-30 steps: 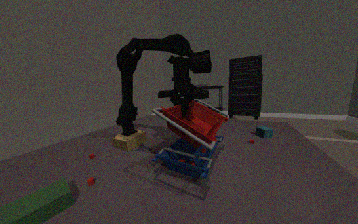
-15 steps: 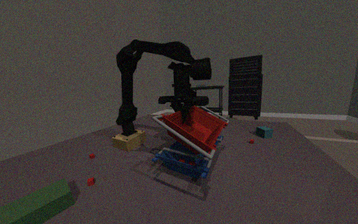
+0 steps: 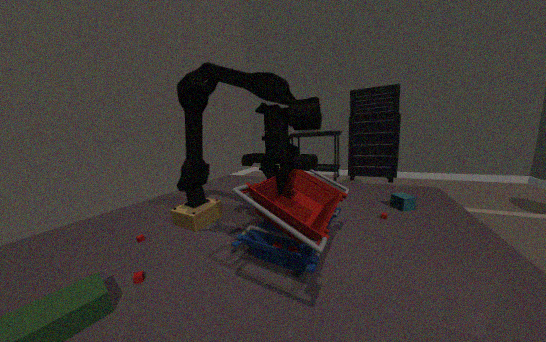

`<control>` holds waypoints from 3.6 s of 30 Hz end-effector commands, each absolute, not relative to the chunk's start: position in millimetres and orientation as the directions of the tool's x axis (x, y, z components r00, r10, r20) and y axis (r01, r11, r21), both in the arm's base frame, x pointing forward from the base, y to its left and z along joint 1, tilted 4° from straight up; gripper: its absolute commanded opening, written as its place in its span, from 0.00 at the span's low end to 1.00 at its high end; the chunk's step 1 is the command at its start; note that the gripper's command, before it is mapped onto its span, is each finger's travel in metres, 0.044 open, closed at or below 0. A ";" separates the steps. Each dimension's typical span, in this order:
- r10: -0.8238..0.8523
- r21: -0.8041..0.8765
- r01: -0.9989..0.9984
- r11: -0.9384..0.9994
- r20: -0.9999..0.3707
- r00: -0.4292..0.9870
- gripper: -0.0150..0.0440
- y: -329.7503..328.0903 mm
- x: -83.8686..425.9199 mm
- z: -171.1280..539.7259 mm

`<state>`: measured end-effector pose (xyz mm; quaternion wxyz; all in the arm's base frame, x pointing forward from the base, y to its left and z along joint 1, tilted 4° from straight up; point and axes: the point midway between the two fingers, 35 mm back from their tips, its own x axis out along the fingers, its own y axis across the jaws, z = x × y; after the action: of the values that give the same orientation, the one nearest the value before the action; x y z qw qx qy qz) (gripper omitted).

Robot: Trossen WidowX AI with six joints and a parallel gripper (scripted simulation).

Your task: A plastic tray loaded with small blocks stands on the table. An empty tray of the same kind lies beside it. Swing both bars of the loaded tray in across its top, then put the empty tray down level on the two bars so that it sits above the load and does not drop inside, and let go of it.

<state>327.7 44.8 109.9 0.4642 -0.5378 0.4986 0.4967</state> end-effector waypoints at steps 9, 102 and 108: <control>-0.073 -0.023 -0.997 -0.076 -0.997 0.028 0.25 44.2 323.9 106.5; -0.073 -0.021 -0.997 -0.076 -0.997 0.026 0.25 39.6 303.4 64.8; -0.073 -0.021 -0.997 -0.076 -0.997 0.026 0.25 39.6 303.4 64.8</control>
<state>308.0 40.2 68.8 0.4743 -0.5465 0.4888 0.4873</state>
